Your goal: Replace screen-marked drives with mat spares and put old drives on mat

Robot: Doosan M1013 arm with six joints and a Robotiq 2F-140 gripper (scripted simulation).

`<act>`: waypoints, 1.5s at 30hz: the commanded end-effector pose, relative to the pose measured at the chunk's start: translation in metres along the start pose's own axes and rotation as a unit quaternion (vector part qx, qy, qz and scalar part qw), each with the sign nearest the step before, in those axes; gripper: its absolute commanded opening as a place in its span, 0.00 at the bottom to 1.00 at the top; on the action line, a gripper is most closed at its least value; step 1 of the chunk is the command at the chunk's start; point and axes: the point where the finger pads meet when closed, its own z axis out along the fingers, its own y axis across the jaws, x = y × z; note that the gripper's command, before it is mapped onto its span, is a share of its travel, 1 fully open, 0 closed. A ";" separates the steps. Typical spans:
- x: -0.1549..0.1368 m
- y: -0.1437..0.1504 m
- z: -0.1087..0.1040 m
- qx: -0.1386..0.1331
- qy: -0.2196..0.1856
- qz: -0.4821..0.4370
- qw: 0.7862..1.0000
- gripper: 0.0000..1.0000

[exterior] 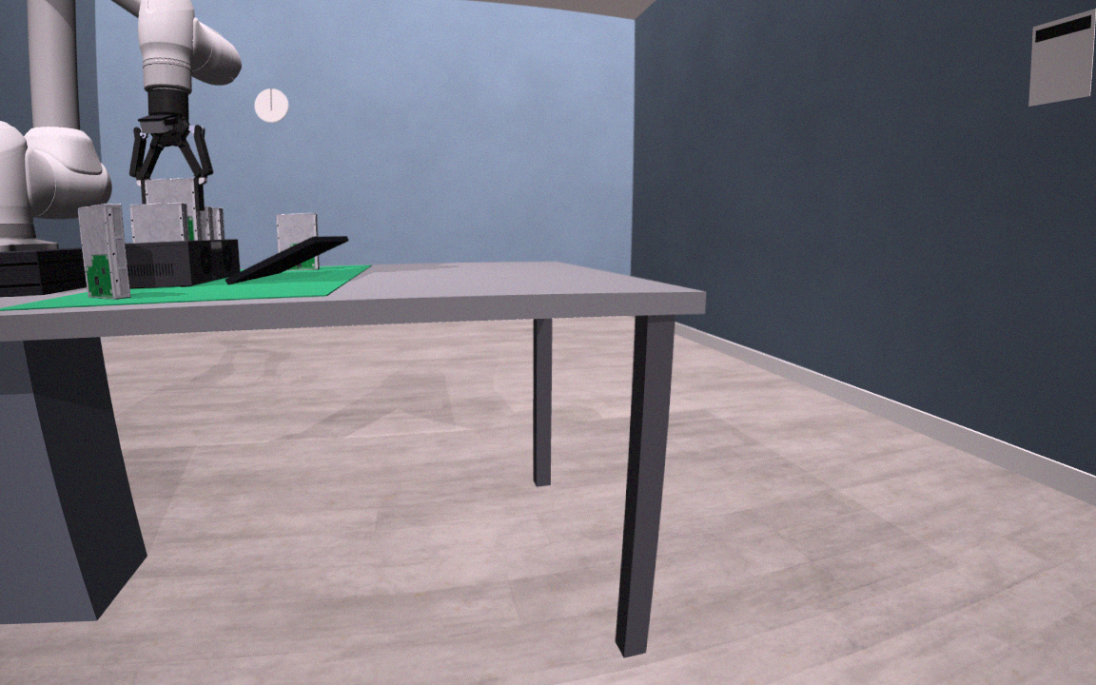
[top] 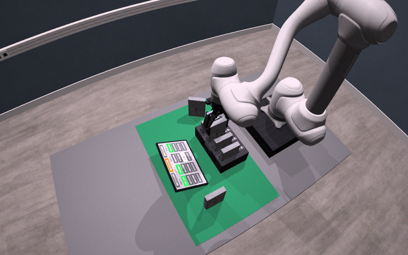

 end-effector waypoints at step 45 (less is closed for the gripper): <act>0.000 0.000 -0.115 0.001 0.000 0.000 1.000 0.10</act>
